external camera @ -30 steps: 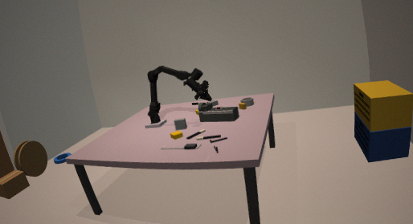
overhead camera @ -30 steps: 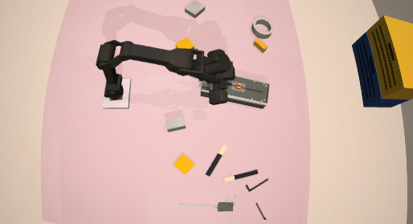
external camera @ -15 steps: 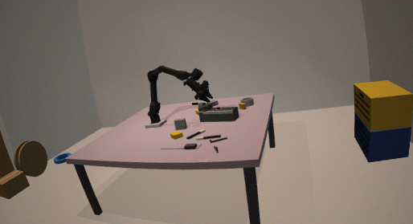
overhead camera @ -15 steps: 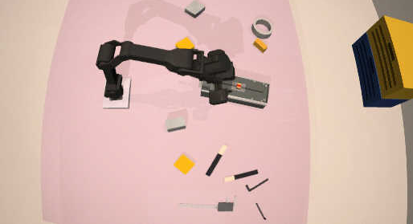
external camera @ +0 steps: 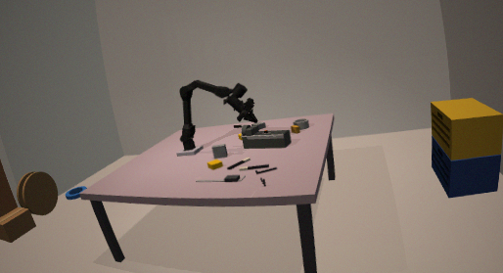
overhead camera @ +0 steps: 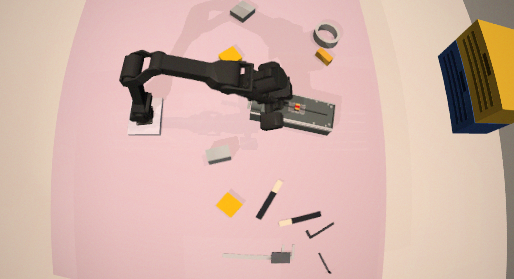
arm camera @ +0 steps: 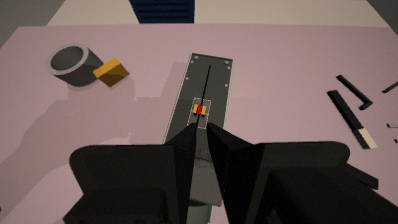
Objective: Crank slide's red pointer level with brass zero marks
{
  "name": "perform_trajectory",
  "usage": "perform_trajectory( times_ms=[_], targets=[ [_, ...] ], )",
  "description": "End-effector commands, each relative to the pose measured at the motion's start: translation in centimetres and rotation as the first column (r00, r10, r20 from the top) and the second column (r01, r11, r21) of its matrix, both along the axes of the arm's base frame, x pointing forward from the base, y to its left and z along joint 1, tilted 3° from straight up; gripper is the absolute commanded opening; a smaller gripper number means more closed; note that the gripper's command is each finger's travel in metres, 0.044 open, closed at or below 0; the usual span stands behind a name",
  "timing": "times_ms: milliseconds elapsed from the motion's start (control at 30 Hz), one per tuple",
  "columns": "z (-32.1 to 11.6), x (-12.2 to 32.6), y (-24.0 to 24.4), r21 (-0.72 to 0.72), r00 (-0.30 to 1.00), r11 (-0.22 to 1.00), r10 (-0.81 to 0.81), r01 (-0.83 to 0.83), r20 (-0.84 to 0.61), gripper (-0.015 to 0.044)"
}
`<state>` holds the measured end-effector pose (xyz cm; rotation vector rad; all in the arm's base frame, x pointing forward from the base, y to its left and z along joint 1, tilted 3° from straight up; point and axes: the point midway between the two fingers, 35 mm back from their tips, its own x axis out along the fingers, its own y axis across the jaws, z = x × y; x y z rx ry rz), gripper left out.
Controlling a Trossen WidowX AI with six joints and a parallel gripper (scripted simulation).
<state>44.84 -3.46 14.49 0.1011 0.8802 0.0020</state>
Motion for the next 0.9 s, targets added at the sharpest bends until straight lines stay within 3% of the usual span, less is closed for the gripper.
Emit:
perform_trajectory(
  times_ms=[0, 633, 867],
  targets=[
    [0.0, 0.0, 0.0, 0.0, 1.0, 1.0, 0.0, 0.0, 0.0, 0.0],
    [0.0, 0.0, 0.01, 0.001, 1.0, 1.0, 0.0, 0.0, 0.0, 0.0],
    [0.0, 0.0, 0.01, 0.001, 1.0, 1.0, 0.0, 0.0, 0.0, 0.0184]
  ],
)
